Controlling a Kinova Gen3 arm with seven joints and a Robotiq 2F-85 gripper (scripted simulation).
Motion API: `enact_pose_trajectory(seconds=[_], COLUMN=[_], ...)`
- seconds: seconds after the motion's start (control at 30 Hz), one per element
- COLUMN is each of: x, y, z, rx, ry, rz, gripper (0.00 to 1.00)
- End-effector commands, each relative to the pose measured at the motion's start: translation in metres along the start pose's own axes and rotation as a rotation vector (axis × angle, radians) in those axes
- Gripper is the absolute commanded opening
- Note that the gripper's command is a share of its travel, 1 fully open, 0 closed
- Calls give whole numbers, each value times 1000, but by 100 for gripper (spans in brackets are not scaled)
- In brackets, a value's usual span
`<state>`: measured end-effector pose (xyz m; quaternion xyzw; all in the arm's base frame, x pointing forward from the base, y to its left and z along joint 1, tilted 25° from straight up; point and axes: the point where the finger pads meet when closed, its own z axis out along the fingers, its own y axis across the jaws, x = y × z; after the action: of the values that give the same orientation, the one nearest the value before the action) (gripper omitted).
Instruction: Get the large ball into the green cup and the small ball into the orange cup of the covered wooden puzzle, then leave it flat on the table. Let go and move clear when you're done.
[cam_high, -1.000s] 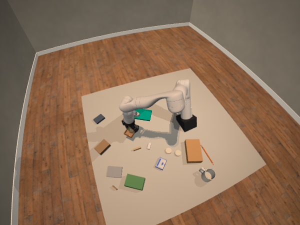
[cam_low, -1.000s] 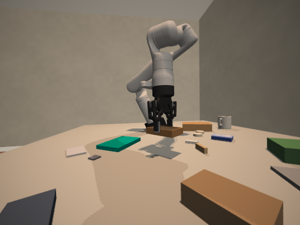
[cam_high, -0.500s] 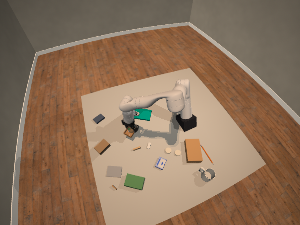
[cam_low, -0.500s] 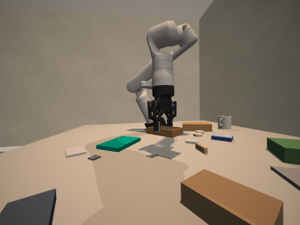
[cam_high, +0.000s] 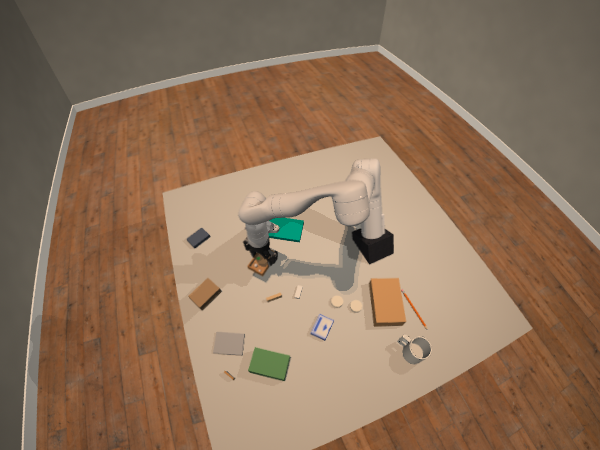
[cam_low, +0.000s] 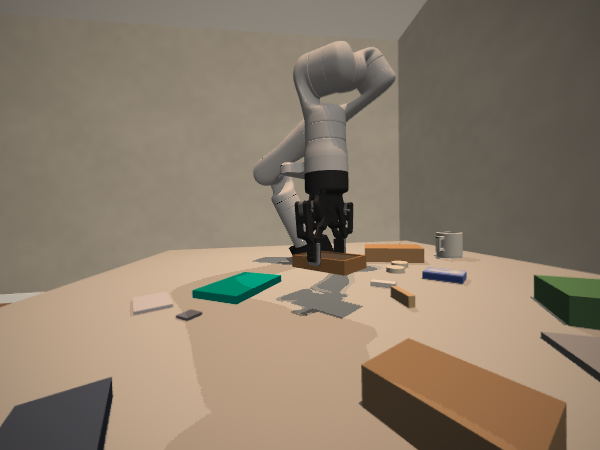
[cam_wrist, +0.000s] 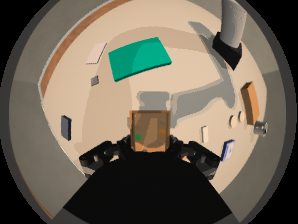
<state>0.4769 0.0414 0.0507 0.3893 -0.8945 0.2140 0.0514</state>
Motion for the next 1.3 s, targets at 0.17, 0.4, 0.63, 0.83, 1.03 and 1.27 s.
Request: enact_pose_trajectory(seconds=[0.17, 0.4, 0.63, 0.83, 1.03, 1.27], x=[-1, -1, 0, 0, 0, 0], y=[0, 0, 0, 0, 0, 0], z=[-1, -1, -1, -1, -1, -1], rx=[1, 1, 0, 0, 3, 4], ry=[42, 41, -2, -2, -19, -6], rz=[0, 0, 0, 0, 0, 0], gripper=[73, 73, 73, 73, 73, 73])
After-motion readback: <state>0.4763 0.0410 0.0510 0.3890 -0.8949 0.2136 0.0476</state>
